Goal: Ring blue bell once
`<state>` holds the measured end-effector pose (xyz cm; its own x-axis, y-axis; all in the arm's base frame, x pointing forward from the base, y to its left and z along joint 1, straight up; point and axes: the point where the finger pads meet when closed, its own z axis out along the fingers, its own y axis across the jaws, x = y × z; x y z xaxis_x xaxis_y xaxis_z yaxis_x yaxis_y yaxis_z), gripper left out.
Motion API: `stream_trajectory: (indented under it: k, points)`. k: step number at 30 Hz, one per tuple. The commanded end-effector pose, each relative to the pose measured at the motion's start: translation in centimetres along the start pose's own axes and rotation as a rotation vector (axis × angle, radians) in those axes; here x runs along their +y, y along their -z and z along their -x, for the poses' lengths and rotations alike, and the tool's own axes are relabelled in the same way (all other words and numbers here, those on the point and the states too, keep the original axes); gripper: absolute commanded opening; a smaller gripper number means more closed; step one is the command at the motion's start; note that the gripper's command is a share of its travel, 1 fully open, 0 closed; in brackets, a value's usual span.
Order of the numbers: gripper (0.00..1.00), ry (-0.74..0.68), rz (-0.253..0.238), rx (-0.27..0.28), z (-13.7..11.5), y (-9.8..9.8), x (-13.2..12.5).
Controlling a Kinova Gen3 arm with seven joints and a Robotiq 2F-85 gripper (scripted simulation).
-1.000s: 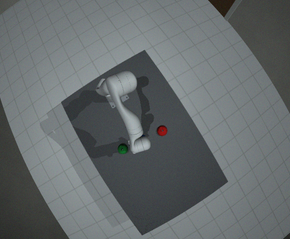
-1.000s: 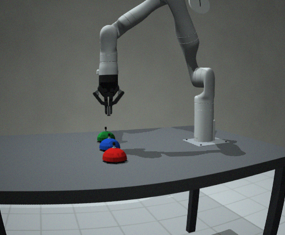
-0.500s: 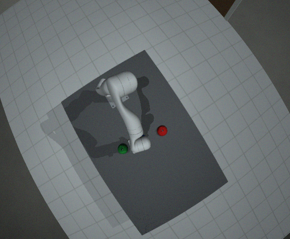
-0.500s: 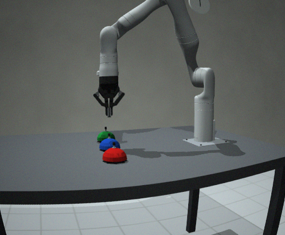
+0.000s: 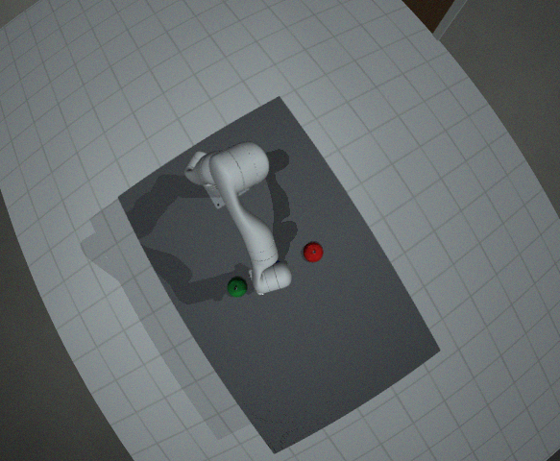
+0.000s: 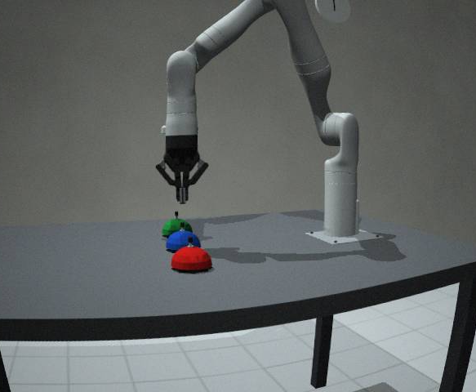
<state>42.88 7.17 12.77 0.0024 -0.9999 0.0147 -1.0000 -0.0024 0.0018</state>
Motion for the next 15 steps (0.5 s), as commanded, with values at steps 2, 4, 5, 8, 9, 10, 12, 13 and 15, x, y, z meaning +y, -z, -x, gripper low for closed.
stream_trajectory:
  k: [2, 4, 5, 8, 9, 10, 12, 13, 15]
  points:
    - [0.0, 0.0, 0.003, -0.003, 0.1, -1.1, 0.1]
    - [0.0, 0.0, 0.003, -0.003, 0.1, -1.4, 0.1]
    - [0.0, 0.0, 0.003, -0.003, 0.1, -1.6, 0.1]
    - [0.0, 0.0, 0.003, -0.003, 0.1, -1.8, 0.1]
    - [0.0, 0.0, 0.003, -0.003, 0.1, -2.0, 0.1]
    - [0.0, 0.0, 0.003, -0.003, 0.1, -2.1, 0.0]
    - [0.0, 0.0, 0.003, -0.003, 0.2, -2.5, 0.0]
    - [0.0, 0.0, 0.003, -0.003, 0.2, -2.6, 0.0]
    - [0.0, 0.0, 0.003, -0.003, 0.2, -2.9, 0.0]
